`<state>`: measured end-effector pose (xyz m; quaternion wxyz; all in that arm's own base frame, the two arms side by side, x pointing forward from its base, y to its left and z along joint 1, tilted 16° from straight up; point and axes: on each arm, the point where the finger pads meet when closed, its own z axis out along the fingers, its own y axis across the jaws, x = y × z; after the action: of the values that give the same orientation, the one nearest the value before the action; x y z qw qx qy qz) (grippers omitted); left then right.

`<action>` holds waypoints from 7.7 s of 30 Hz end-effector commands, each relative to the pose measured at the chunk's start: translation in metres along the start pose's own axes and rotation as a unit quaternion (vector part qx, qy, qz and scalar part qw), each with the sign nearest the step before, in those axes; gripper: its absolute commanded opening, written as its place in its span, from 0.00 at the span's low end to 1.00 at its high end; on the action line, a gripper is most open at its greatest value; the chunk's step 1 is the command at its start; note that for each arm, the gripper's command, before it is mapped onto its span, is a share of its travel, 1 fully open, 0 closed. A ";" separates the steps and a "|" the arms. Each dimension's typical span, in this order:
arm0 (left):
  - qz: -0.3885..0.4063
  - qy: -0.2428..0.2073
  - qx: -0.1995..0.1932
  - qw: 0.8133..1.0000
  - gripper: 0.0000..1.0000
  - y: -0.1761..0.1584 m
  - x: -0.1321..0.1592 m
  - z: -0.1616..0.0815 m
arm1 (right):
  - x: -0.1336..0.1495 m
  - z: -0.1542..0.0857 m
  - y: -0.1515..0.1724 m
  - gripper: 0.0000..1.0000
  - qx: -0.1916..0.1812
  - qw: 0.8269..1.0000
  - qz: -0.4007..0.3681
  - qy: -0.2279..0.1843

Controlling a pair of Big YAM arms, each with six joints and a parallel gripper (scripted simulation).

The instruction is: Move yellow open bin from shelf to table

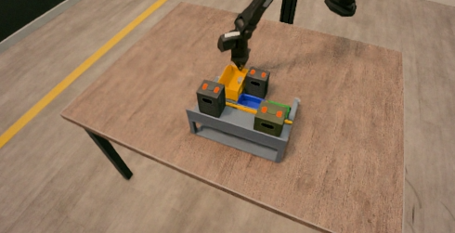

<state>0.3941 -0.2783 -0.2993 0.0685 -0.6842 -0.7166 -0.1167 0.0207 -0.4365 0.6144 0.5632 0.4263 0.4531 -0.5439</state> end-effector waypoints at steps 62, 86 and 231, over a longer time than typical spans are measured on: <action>-0.005 -0.012 -0.009 1.000 0.00 -0.013 -0.009 -0.016 | -0.014 -0.007 -0.003 1.00 0.003 1.000 0.006 -0.021; -0.005 -0.012 -0.009 1.000 0.00 -0.027 -0.009 -0.015 | -0.014 -0.007 -0.003 1.00 0.003 1.000 0.006 -0.021; 0.020 -0.012 -0.007 1.000 0.00 -0.036 -0.018 0.000 | -0.014 -0.007 -0.003 1.00 0.003 1.000 0.006 -0.021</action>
<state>0.3573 -0.2772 -0.3036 0.0710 -0.6833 -0.7173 -0.1165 0.0207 -0.4365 0.6144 0.5632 0.4263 0.4531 -0.5439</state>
